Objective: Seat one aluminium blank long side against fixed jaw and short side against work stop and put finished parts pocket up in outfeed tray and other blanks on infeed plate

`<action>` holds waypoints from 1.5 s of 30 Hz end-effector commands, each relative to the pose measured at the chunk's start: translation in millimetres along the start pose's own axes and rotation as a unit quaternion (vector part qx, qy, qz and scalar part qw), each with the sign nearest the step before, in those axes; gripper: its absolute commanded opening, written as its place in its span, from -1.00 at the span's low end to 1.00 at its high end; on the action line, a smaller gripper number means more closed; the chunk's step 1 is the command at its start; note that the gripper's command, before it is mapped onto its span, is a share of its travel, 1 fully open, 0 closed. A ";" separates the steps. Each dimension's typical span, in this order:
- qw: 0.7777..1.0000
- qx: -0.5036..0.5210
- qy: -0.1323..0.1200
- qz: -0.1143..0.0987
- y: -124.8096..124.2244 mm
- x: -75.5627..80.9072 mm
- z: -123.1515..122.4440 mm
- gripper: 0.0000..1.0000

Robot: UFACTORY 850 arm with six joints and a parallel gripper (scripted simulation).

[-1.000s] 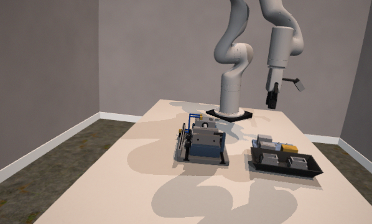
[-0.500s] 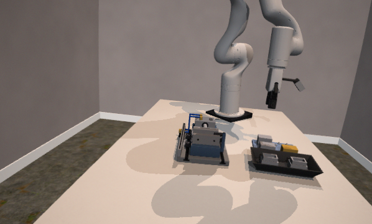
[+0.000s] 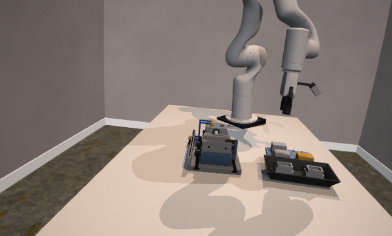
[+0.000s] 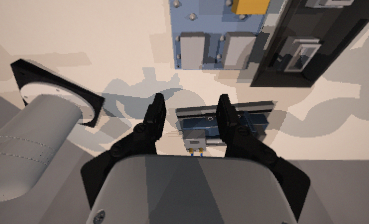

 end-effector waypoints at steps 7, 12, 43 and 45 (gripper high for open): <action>1.000 0.000 0.000 -0.001 0.6 -4.4 0.4 0.37; 1.000 0.000 0.000 -0.001 0.6 -14.4 0.4 0.37; 1.000 0.000 0.000 -0.001 0.5 -118.3 0.7 0.37; 1.000 0.000 0.000 -0.001 0.5 -122.4 0.7 0.37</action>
Point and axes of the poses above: the point where the finger pads meet when closed, its own x axis back along the fingers, its own y axis across the jaws, z = x × y, the point moved 2 cm from there along x, back along the fingers, and after that the axes turned 9 degrees about -x, right-handed, at the moved point
